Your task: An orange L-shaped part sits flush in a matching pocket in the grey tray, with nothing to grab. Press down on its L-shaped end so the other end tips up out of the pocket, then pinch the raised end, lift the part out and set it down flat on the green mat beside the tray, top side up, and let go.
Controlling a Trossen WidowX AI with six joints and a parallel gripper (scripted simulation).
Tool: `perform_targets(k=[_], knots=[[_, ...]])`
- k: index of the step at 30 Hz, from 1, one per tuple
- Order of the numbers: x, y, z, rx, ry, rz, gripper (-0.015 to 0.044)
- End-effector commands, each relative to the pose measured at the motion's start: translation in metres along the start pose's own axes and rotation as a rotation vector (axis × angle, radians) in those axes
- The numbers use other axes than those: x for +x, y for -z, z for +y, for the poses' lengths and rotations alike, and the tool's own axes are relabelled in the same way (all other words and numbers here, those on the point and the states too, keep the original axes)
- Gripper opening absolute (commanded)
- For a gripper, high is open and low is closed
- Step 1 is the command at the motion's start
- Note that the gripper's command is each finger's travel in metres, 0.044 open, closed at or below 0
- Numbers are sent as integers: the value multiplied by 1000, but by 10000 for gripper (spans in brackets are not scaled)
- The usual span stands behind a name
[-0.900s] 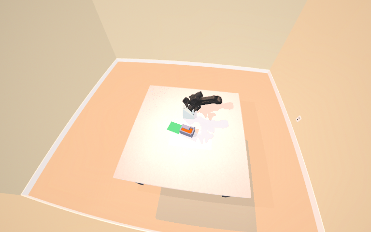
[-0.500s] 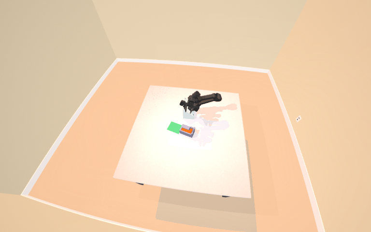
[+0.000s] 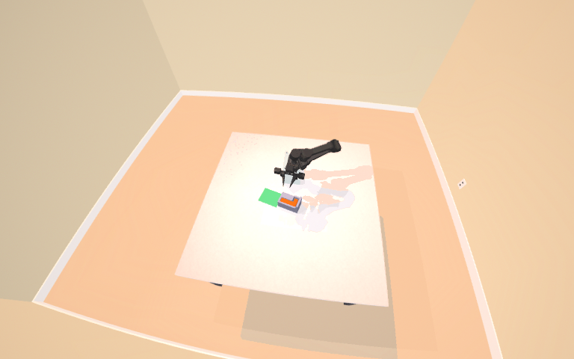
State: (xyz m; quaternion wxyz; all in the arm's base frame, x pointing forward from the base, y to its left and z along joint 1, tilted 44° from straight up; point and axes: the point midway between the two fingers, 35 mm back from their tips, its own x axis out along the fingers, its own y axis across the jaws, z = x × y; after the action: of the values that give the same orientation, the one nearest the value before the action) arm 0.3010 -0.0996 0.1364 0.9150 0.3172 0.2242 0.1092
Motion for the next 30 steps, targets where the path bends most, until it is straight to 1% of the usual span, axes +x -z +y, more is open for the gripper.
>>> perform_targets(k=[1,9,17,19,30], knots=[[52,53,21,158,18,502,180],[59,88,50,199,32,828,180],[50,116,83,209,47,1164,180],[48,118,87,208,48,1195,180],[48,118,87,208,48,1195,180]])
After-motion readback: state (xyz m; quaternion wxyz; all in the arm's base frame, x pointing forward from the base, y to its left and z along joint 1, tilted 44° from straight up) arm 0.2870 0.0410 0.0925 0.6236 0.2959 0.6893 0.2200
